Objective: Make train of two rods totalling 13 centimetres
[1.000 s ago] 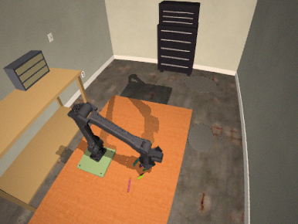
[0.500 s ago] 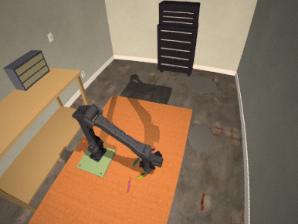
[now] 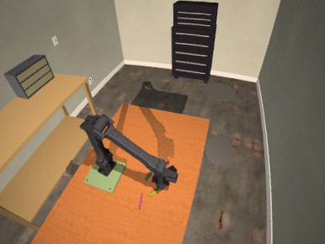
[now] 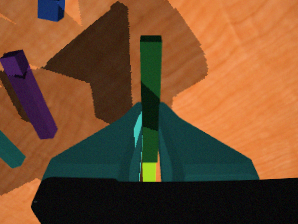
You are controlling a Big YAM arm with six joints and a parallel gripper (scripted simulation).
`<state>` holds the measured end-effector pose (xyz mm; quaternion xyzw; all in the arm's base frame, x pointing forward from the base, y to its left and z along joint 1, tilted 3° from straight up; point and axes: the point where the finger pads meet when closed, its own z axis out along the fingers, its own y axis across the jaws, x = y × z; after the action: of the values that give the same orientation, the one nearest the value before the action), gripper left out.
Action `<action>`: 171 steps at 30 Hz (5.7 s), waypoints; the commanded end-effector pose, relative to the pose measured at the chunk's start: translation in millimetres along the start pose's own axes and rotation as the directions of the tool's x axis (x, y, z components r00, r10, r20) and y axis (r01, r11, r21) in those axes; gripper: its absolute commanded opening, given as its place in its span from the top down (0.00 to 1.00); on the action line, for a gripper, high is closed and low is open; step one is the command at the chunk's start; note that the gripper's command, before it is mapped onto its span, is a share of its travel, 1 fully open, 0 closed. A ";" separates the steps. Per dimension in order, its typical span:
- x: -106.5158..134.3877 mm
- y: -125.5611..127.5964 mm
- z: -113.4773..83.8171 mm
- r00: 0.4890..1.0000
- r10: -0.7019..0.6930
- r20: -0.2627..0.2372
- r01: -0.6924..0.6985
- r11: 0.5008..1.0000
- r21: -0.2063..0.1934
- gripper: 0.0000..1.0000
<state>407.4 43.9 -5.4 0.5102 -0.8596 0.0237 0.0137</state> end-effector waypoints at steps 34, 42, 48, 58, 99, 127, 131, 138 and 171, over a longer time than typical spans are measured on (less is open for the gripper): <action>-3.5 -9.8 -7.5 1.000 0.001 0.020 -0.002 1.000 0.023 0.96; -3.6 -6.1 -6.9 1.000 0.000 0.019 -0.001 1.000 0.021 0.96; -3.7 -5.4 -6.8 1.000 0.000 0.018 -0.001 1.000 0.021 0.96; -3.7 -5.4 -6.8 1.000 0.000 0.018 -0.001 1.000 0.021 0.96; -6.8 -4.6 -9.2 1.000 0.000 0.023 0.000 1.000 0.027 0.96; -9.8 -6.0 -9.6 1.000 0.000 0.024 -0.001 1.000 0.028 0.96; -9.8 -6.0 -9.6 1.000 0.000 0.024 -0.001 1.000 0.028 0.96; -9.7 -6.0 -9.6 1.000 0.000 0.024 -0.001 1.000 0.028 0.96; -6.5 -4.8 7.0 1.000 0.000 0.014 0.000 1.000 0.015 0.96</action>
<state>407.3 44.2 -14.8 0.5103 -0.8596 0.0241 0.0129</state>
